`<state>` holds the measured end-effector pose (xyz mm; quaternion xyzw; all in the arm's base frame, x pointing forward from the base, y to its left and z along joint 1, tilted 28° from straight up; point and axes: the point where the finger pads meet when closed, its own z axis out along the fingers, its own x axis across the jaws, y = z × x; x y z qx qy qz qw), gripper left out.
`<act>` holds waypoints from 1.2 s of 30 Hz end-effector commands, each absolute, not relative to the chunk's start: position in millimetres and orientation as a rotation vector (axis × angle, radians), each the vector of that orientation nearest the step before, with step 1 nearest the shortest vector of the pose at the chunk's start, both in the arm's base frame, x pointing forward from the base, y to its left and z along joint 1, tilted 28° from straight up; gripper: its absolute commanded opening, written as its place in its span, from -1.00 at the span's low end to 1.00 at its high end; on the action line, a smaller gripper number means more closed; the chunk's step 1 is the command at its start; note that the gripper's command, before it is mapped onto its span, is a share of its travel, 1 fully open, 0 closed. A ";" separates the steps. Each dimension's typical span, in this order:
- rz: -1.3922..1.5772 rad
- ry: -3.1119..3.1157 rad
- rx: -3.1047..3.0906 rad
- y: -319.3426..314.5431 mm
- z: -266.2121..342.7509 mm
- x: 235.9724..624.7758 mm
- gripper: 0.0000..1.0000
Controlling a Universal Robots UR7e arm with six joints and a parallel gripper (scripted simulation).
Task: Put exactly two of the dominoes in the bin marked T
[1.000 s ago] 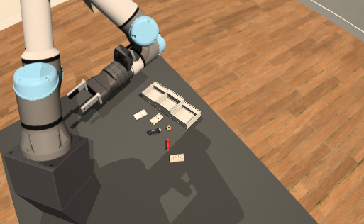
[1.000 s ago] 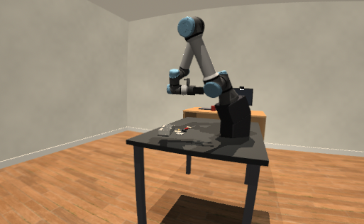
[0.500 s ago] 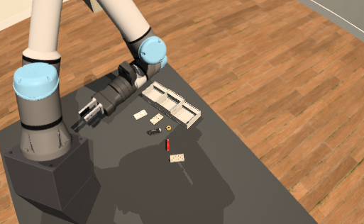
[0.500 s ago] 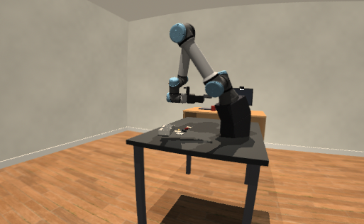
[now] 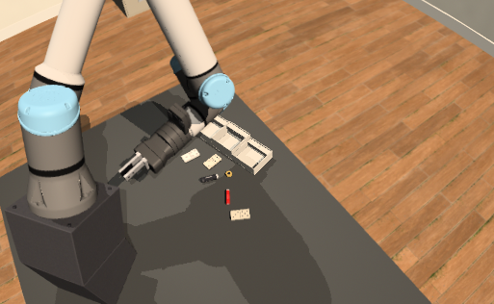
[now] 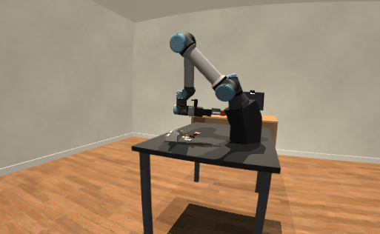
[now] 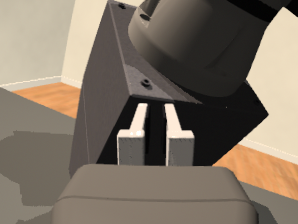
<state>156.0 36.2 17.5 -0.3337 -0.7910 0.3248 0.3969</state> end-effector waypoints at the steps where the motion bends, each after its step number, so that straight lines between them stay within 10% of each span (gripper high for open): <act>1: 0.685 -2.030 -0.985 47.2 14.3 164.9 -0.39; 36: -0.230 -2.161 -1.736 58.0 31.6 280.8 -0.39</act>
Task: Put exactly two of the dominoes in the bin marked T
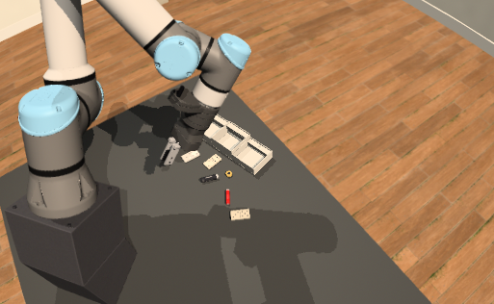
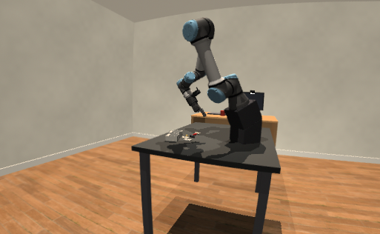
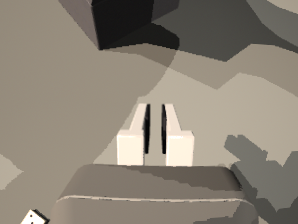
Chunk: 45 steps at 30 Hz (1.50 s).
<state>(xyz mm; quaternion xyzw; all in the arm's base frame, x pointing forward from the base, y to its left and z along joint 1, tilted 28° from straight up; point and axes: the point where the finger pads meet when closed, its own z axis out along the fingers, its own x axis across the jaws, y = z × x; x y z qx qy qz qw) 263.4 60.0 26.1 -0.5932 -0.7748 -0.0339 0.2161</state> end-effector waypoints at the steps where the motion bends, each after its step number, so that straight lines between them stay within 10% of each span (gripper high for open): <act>1: -0.261 -2.163 -1.756 58.0 31.7 280.9 -0.39; 45: -0.751 -1.928 -2.290 43.6 65.3 405.4 -0.39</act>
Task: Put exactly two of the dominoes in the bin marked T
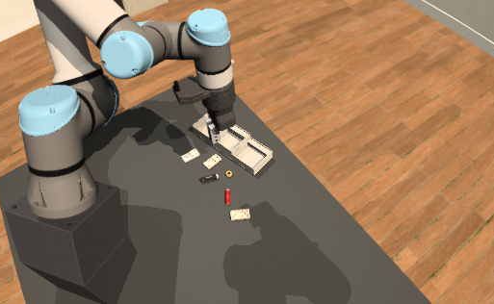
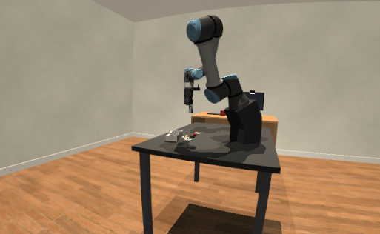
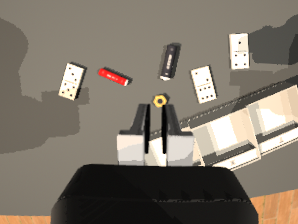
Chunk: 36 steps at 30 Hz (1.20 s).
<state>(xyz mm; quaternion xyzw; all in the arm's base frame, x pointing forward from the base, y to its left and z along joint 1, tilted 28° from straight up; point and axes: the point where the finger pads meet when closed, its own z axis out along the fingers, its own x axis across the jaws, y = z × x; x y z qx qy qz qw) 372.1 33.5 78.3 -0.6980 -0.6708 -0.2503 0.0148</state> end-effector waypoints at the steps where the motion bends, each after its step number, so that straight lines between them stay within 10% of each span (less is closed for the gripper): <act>1: -0.752 -1.893 -2.309 46.2 62.7 412.9 -0.39; 19: -0.711 -1.267 -2.553 83.7 25.1 521.4 -0.39; 36: -0.607 -0.650 -2.691 83.7 25.1 521.4 -0.39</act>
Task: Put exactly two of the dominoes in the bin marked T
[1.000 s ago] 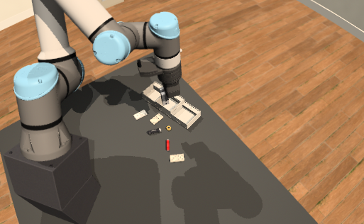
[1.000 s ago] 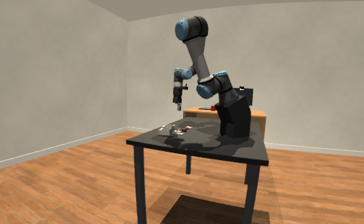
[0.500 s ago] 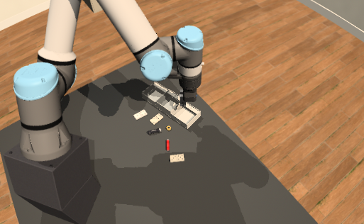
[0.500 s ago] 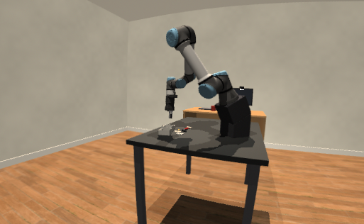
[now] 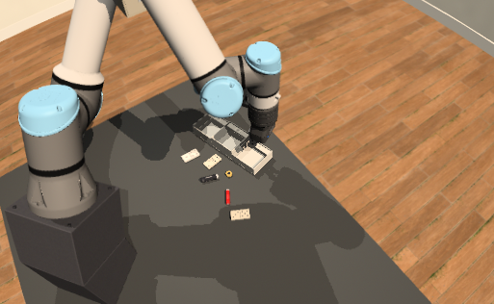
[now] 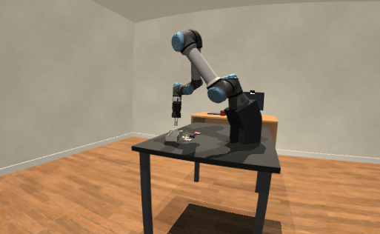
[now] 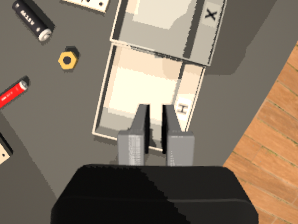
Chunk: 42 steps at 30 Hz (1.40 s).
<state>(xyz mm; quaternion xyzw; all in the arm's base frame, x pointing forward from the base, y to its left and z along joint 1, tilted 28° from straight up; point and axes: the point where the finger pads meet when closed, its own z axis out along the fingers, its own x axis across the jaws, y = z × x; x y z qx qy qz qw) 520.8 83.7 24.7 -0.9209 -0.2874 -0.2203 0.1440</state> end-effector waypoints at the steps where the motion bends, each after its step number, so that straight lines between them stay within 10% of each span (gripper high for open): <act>1: -0.600 -0.611 -2.696 83.7 25.1 521.4 -0.39; 42: -0.286 0.786 -2.528 83.8 25.1 521.4 -0.39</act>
